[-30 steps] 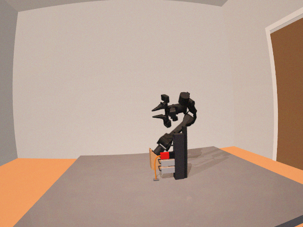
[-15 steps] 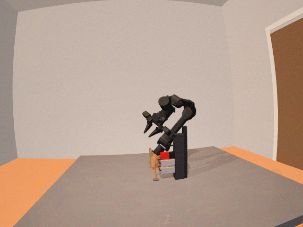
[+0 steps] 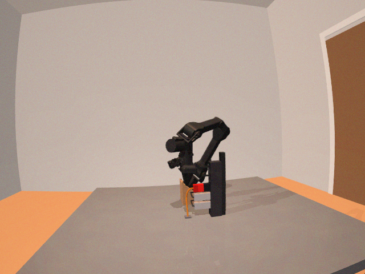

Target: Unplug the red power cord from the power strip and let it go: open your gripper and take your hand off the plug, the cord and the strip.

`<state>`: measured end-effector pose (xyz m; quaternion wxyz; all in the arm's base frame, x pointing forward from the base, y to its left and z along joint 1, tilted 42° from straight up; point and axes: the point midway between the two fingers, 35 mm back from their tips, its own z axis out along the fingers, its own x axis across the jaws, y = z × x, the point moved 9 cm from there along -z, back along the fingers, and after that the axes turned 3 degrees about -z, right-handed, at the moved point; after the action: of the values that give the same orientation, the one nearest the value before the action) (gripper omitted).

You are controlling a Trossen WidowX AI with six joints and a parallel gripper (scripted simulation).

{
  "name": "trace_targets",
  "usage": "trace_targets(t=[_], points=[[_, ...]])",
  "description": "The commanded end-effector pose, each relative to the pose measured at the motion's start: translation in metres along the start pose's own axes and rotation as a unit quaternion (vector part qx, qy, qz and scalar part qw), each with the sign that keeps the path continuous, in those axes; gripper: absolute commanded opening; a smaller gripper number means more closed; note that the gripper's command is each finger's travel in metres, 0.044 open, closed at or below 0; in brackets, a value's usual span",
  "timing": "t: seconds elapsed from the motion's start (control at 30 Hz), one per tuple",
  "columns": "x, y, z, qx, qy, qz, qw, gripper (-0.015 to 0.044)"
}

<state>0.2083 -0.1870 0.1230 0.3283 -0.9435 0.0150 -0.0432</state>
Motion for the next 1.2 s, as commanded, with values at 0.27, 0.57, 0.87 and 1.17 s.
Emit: trace_targets(t=[0.27, 0.57, 0.87, 1.17], points=[[0.001, 0.0, 0.002, 0.025, 0.008, 0.043, 0.999, 0.016], [0.004, -0.013, 0.001, 0.025, 0.008, 0.043, 0.999, 0.016], [0.006, -0.028, 0.001, 0.026, 0.008, 0.043, 0.999, 0.016], [0.007, -0.038, 0.001, 0.026, 0.007, 0.043, 0.999, 0.016]])
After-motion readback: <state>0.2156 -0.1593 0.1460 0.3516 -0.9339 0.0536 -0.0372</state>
